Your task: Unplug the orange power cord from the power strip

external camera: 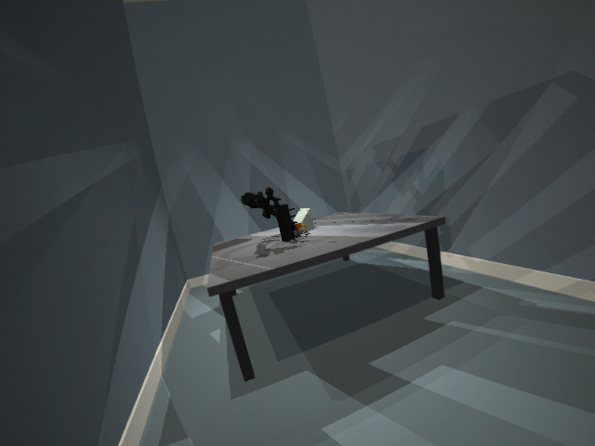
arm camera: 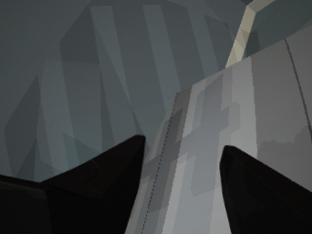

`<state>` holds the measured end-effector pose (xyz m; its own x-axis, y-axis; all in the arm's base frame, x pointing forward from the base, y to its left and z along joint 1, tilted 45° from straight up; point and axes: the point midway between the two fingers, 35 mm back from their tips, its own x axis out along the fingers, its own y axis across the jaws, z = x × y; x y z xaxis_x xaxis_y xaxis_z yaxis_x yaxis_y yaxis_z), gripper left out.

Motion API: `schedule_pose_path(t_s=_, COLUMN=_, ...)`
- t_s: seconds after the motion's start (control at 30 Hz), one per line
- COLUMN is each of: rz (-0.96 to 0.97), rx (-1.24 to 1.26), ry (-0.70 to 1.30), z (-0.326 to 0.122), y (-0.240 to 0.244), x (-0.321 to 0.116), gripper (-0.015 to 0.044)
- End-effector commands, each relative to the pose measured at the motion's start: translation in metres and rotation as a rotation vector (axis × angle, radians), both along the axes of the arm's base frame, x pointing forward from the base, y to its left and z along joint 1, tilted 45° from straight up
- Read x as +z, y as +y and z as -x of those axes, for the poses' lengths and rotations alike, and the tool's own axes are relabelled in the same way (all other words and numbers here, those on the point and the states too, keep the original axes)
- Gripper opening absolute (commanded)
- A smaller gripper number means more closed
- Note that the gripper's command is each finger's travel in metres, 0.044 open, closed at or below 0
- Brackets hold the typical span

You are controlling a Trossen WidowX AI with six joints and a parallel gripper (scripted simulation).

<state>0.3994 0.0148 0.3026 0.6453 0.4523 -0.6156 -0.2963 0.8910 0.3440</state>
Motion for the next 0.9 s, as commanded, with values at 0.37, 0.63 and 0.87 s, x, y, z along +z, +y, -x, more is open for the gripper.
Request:
schedule_pose_path(t_s=0.37, rz=0.200, rx=0.197, ry=-0.011, z=-0.006, y=0.101, x=-0.049, gripper=0.0160)
schedule_pose_path(t_s=0.63, rz=0.350, rx=0.367, ry=0.006, z=0.006, y=0.149, x=-0.093, gripper=0.0160)
schedule_pose_path(t_s=0.87, rz=0.559, rx=0.483, ry=0.116, z=0.023, y=0.150, x=-0.147, gripper=0.0160)
